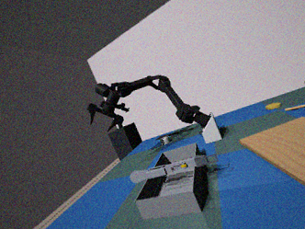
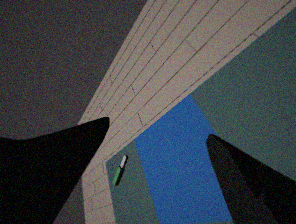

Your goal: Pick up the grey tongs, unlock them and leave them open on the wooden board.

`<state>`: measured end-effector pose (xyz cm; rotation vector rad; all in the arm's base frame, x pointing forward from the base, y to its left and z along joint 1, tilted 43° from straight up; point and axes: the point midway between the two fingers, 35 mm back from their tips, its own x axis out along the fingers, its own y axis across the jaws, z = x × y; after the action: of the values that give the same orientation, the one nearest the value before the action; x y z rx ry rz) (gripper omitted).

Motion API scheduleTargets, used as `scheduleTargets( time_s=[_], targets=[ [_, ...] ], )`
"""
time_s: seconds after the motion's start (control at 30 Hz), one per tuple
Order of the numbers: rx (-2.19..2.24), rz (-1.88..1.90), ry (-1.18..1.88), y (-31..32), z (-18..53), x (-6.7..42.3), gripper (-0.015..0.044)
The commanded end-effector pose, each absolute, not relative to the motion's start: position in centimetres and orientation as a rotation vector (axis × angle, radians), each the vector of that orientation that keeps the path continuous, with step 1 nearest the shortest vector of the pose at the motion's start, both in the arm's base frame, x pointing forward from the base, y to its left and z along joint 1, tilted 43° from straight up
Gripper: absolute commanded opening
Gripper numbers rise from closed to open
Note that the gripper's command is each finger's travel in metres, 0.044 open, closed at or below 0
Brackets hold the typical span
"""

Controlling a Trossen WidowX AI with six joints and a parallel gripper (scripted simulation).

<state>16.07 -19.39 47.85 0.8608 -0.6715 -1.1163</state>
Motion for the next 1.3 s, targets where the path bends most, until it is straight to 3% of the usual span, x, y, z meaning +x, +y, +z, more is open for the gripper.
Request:
scheduleTargets(
  time_s=[0.0, 0.3, 0.6, 1.0, 1.27],
  targets=[
    [0.715, -1.146, -0.437, -19.5, 45.7, 19.4, 0.0440],
    [-0.122, -0.958, 0.538, -16.4, 34.9, 31.0, 0.0440],
    [-0.972, -0.371, 1.222, -11.7, 25.2, 36.3, 0.0440],
    [-1.845, 0.778, 1.625, -5.2, 14.8, 37.6, 0.0440],
    [-1.880, 0.847, 1.630, -4.9, 14.4, 37.6, 0.0440]
  ],
)
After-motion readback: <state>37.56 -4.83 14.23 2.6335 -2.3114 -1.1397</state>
